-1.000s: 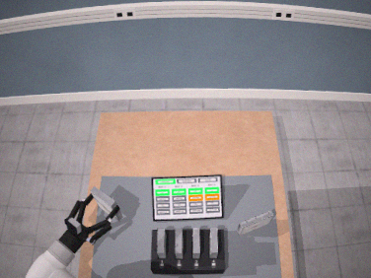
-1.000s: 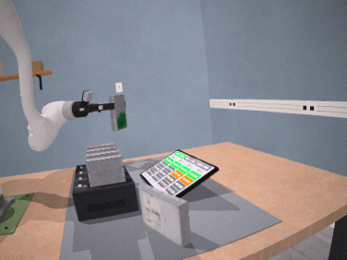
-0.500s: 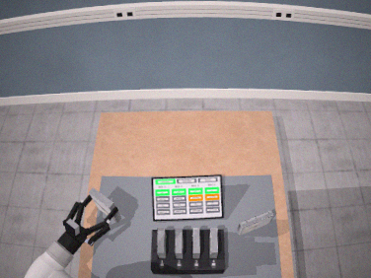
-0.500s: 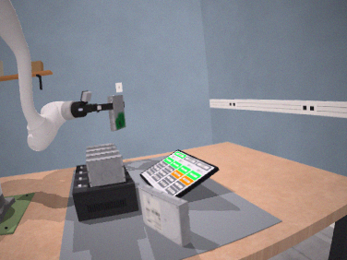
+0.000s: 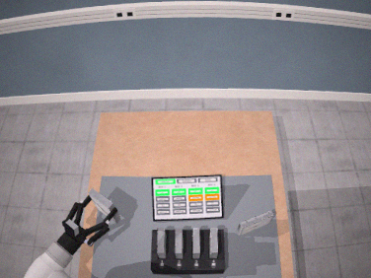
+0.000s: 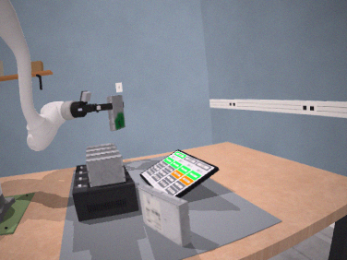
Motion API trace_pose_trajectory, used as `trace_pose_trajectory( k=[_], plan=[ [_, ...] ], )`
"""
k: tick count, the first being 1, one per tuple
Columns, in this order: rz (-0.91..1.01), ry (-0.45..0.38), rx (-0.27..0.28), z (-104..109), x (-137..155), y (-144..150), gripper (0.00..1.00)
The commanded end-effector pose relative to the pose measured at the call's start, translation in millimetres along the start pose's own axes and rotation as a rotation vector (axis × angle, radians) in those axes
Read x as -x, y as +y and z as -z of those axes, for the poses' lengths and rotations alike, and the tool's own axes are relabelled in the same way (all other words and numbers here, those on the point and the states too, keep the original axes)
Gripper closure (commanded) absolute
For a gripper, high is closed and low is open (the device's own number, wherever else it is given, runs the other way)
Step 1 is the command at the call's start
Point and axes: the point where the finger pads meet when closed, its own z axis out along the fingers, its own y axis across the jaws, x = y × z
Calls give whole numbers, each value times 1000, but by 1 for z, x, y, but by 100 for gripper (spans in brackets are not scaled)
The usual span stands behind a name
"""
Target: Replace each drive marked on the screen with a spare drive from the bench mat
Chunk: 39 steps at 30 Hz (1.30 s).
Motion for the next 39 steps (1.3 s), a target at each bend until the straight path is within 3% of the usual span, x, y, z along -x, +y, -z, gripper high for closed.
trace_pose_trajectory(
  k=[1, 39],
  plan=[
    [-1, 0, 0, 0, -1, 0, 90],
    [-1, 0, 0, 0, 7, 0, 90]
  ],
)
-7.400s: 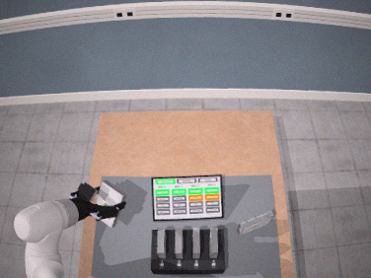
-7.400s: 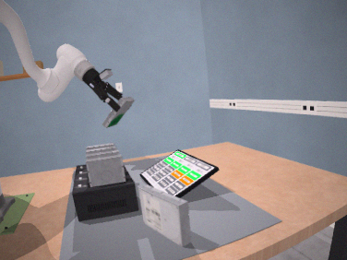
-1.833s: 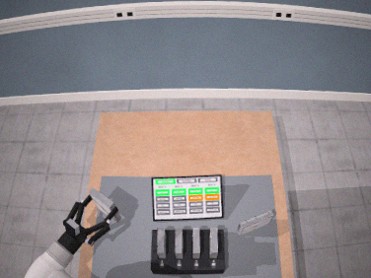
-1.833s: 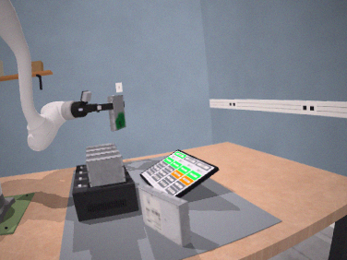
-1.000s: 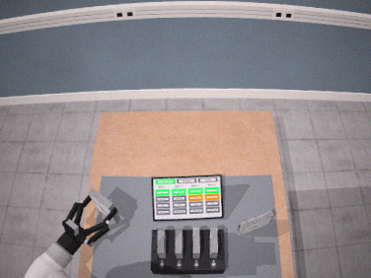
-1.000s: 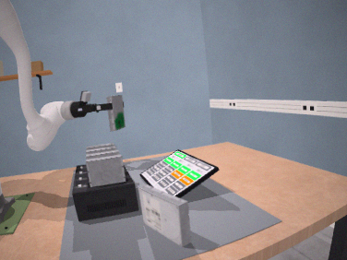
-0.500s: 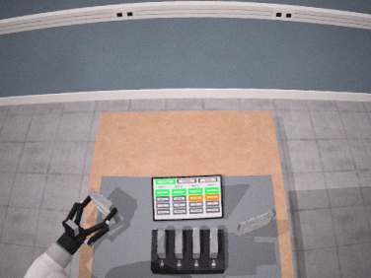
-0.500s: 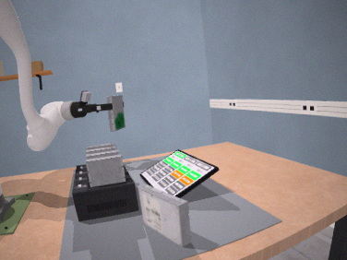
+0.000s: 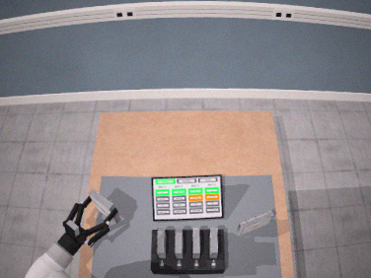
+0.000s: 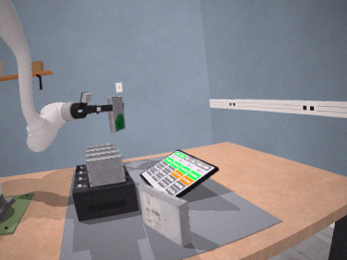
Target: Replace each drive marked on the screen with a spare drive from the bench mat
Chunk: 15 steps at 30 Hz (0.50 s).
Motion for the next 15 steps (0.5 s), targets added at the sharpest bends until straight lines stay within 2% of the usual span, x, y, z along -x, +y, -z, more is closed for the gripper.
trace_pose_trajectory(
  k=[1, 15],
  plan=[
    [-1, 0, 0, 0, 1, 0, 90],
    [-1, 0, 0, 0, 13, 0, 90]
  ],
)
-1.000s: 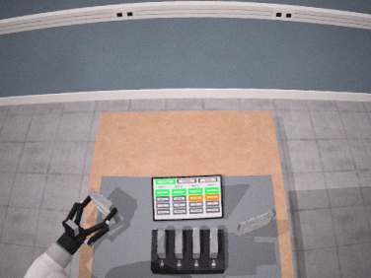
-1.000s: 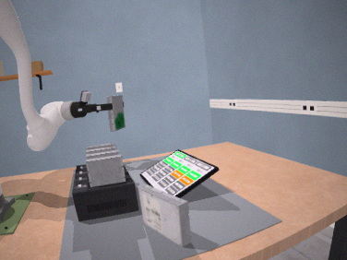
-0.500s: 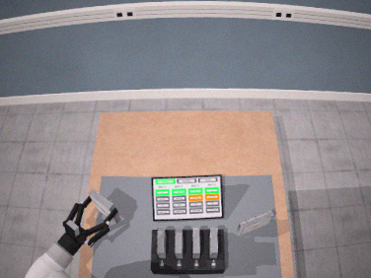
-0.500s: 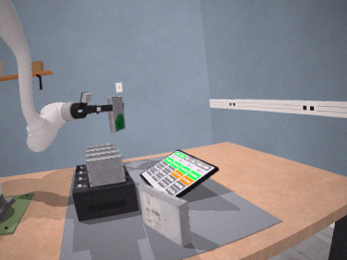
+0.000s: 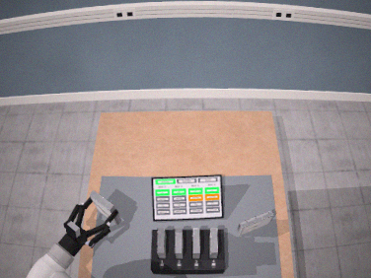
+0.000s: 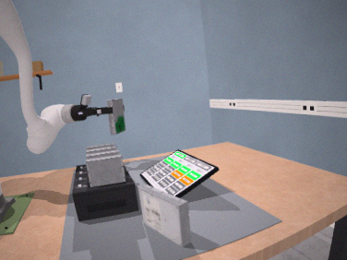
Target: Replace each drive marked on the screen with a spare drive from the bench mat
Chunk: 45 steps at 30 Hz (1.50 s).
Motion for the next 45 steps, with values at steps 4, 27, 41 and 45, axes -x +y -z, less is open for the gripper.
trace_pose_trajectory(
  k=[4, 27, 41, 45],
  plan=[
    [-1, 0, 0, 0, 5, 0, 90],
    [-1, 0, 0, 0, 36, 0, 90],
    [-1, 0, 0, 0, 58, 0, 90],
    [-1, 0, 0, 0, 65, 0, 90]
  ],
)
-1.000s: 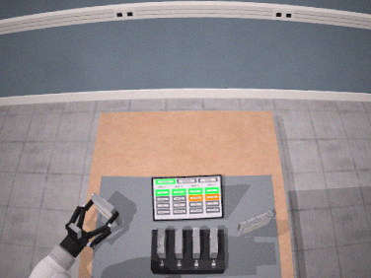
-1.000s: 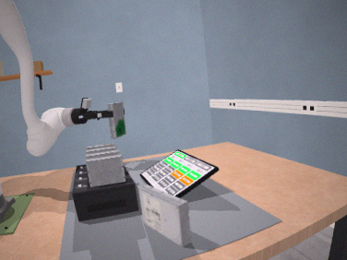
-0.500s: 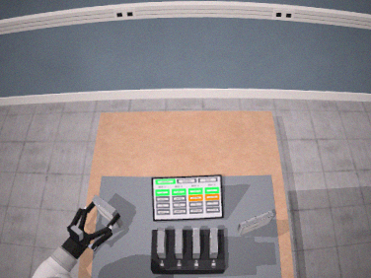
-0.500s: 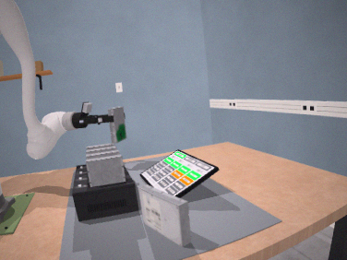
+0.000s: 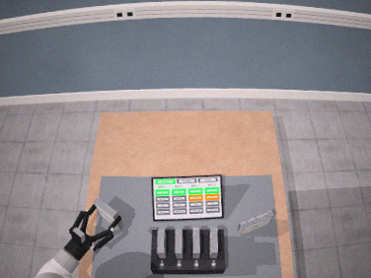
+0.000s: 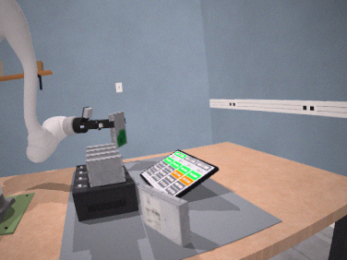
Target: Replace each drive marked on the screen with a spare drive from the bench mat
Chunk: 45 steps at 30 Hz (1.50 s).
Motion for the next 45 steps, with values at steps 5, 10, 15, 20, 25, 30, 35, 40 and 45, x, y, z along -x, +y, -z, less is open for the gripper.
trace_pose_trajectory(
  k=[5, 10, 15, 20, 25, 30, 35, 40, 45],
  plan=[
    [-1, 0, 0, 0, 15, 0, 90],
    [-1, 0, 0, 0, 21, 0, 90],
    [-1, 0, 0, 0, 30, 0, 90],
    [-1, 0, 0, 0, 39, 0, 90],
    [-1, 0, 0, 0, 47, 0, 90],
    [-1, 0, 0, 0, 52, 0, 90],
    [-1, 0, 0, 0, 60, 0, 90],
    [-1, 0, 0, 0, 68, 0, 90],
    [-1, 0, 0, 0, 72, 0, 90]
  ],
)
